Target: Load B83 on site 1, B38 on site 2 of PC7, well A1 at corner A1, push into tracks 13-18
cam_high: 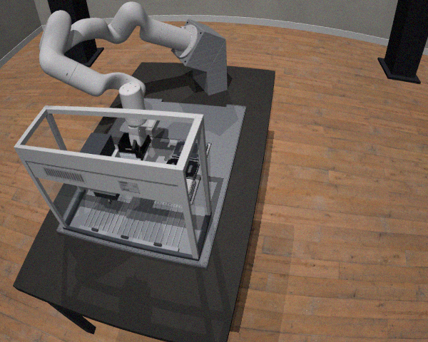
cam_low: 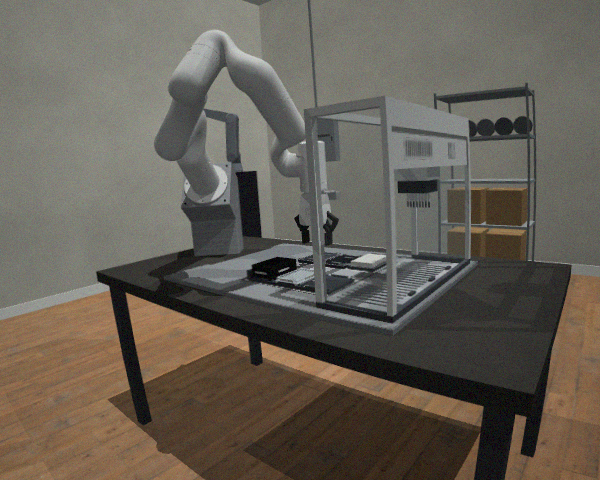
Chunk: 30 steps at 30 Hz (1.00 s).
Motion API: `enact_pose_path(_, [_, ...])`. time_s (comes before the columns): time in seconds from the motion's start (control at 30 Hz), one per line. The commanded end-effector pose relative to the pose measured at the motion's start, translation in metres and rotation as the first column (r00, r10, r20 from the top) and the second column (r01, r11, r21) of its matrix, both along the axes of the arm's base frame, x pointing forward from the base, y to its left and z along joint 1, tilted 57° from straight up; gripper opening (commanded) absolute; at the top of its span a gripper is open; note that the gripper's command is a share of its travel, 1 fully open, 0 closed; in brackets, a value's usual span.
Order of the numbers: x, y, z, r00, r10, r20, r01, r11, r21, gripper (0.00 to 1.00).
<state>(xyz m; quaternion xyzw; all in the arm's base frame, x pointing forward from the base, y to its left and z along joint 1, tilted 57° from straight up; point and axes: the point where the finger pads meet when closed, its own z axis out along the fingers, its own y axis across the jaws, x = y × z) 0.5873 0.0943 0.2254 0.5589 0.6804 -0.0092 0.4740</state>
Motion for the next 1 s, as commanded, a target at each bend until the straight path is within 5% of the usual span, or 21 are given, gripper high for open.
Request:
enact_pose_path(0.0, [0.005, -0.004, -0.004, 1.000, 0.001, 0.001, -0.001, 1.000, 0.000, 1.00])
enact_pose_path(0.97, [0.032, -0.026, -0.027, 1.000, 0.001, 0.001, -0.001, 1.000, 0.000, 1.00])
